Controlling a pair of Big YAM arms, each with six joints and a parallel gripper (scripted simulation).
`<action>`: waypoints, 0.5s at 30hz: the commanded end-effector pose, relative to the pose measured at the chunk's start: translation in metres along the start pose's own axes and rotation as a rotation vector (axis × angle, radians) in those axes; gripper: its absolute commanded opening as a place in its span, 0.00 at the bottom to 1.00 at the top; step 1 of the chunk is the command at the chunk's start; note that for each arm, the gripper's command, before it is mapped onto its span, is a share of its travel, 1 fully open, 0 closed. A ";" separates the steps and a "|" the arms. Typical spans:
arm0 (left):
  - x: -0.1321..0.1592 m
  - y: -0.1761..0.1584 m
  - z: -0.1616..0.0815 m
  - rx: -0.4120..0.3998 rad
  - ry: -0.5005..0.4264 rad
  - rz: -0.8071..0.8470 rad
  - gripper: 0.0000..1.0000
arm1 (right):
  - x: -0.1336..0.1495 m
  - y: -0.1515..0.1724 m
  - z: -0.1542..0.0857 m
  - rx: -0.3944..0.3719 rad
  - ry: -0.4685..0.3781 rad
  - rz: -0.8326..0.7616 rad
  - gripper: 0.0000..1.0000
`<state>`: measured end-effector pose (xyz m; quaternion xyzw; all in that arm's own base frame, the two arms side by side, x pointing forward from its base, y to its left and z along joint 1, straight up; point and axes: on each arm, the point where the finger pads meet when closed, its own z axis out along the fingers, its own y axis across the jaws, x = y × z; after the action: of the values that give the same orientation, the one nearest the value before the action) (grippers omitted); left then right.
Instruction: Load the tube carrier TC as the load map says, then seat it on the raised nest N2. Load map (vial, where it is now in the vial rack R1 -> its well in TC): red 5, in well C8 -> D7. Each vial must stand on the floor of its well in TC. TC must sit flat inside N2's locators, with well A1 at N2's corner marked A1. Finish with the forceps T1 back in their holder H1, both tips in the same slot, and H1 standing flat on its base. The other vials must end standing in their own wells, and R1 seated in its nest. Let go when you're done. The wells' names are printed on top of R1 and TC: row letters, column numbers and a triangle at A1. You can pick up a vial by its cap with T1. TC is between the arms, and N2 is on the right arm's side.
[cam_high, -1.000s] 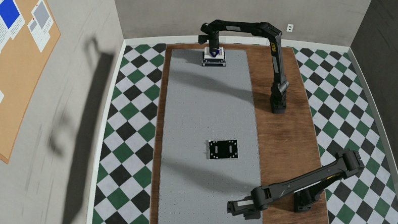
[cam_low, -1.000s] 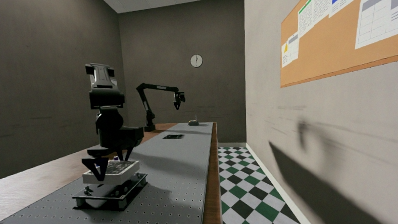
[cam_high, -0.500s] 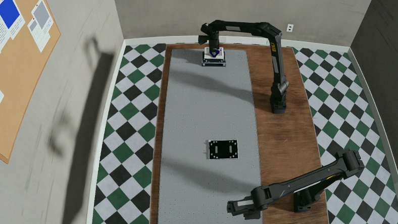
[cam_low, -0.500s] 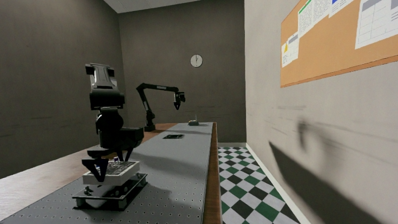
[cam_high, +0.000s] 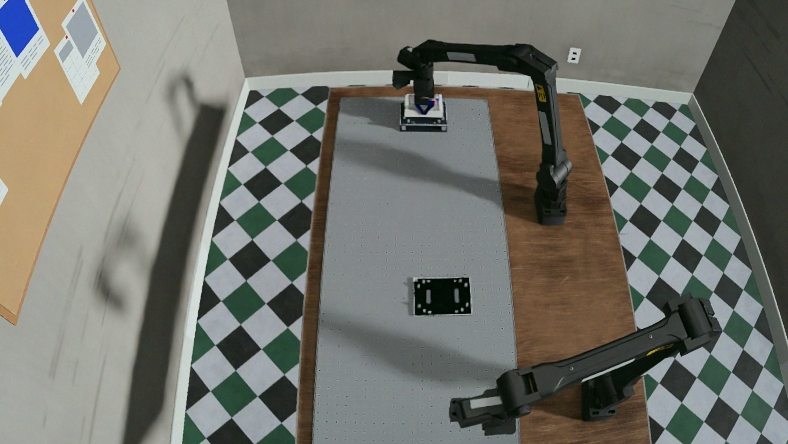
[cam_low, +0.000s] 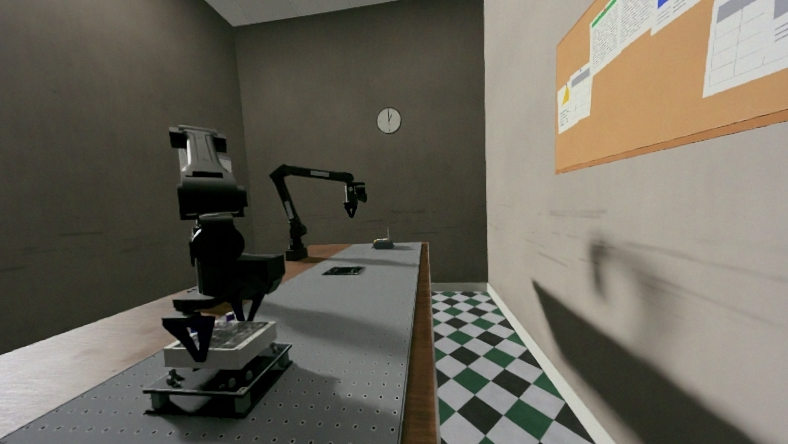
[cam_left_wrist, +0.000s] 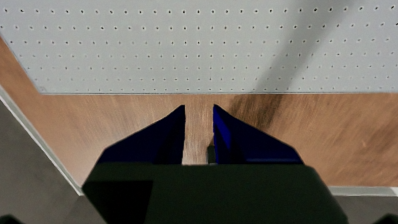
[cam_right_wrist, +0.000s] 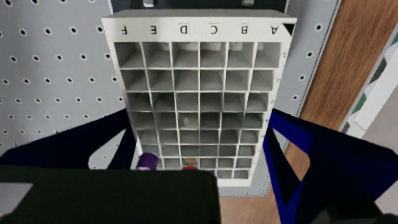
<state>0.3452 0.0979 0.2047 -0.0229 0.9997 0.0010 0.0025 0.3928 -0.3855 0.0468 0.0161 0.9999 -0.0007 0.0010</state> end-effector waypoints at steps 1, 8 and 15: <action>-0.010 0.002 -0.011 -0.006 -0.030 -0.005 0.24 | -0.006 0.003 0.008 -0.001 0.002 -0.003 0.00; -0.010 0.002 -0.011 -0.006 -0.030 -0.005 0.24 | -0.007 0.002 0.007 0.002 -0.001 -0.003 0.00; -0.010 0.002 -0.011 -0.006 -0.030 -0.005 0.24 | -0.005 0.003 0.009 0.000 0.002 -0.003 0.00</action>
<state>0.3452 0.0979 0.2047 -0.0229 0.9997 0.0010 0.0025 0.3929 -0.3855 0.0440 0.0161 0.9999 -0.0007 0.0010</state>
